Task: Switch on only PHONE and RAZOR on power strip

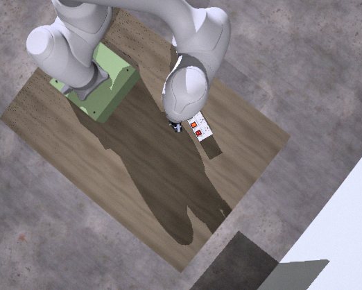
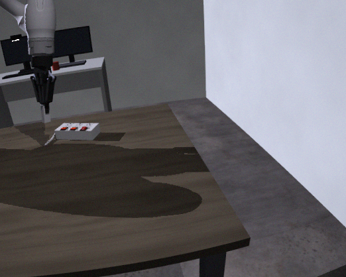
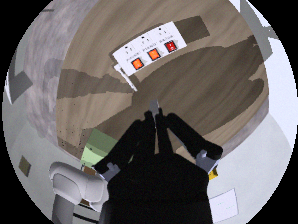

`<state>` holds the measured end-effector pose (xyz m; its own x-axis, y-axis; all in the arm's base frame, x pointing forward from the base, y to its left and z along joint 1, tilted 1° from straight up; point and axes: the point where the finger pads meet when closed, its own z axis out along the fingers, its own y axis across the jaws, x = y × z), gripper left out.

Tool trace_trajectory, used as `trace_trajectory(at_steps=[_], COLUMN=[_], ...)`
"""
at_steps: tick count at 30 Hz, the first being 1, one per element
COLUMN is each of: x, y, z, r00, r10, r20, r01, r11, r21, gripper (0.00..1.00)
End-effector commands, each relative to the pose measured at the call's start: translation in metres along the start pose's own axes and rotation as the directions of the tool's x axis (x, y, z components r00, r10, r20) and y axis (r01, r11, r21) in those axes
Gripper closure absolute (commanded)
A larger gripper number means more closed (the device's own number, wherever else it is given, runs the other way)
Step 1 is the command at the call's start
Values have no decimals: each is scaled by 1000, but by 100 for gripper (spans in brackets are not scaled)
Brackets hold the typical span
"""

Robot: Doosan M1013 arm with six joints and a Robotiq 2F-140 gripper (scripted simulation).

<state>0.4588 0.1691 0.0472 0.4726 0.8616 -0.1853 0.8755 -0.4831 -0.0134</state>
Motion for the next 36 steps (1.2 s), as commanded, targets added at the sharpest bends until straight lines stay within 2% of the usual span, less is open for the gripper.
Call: trace_trajectory(at_steps=[1, 10, 11, 36], x=[1, 1, 1, 1], y=[-1, -1, -1, -1], z=[-3, -3, -3, -3], r00=[1000, 1000, 1000, 1000], r10=[-5, -5, -5, -5], r20=[-3, -3, -3, -3], r01=[5, 5, 5, 5], r11=[1000, 1000, 1000, 1000], r21=[1, 1, 1, 1], gripper=[100, 100, 0, 0])
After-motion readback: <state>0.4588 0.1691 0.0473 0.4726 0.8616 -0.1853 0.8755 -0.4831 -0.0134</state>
